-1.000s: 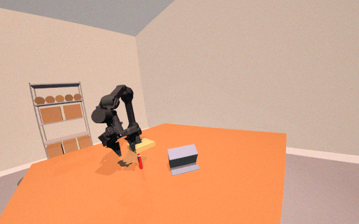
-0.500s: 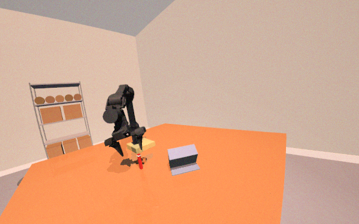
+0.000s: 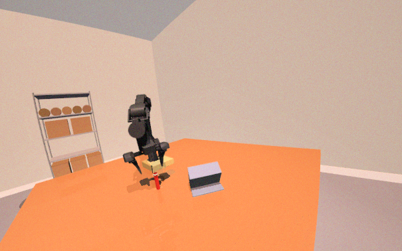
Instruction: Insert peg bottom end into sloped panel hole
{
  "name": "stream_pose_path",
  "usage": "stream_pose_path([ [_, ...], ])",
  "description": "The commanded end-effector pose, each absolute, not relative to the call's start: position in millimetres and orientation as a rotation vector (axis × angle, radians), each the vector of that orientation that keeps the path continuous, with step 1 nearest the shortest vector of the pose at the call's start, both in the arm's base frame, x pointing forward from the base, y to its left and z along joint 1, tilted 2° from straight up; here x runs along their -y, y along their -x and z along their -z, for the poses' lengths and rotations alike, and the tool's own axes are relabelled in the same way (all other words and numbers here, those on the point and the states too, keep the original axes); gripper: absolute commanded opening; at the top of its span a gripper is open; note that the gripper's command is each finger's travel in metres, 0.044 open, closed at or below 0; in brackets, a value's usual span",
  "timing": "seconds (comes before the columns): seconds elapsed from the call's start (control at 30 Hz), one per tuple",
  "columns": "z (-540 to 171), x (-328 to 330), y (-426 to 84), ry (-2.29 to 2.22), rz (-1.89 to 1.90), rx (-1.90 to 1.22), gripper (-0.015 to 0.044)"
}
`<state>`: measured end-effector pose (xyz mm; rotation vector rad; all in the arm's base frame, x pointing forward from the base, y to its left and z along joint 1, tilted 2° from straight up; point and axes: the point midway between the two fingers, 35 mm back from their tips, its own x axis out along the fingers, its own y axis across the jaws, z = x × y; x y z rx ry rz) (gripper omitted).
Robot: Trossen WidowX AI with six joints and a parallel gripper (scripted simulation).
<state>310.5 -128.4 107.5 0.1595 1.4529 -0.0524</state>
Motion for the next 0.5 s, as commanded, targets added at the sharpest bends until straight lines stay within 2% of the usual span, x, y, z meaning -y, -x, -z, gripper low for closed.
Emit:
stream_pose_path([
  [0.0, -107.9, 123.9, -309.2, -0.053, -0.016, -1.479, 0.0440],
  [0.47, -107.4, 114.1, -306.8, 0.147, -0.159, -1.522, 0.0440],
])
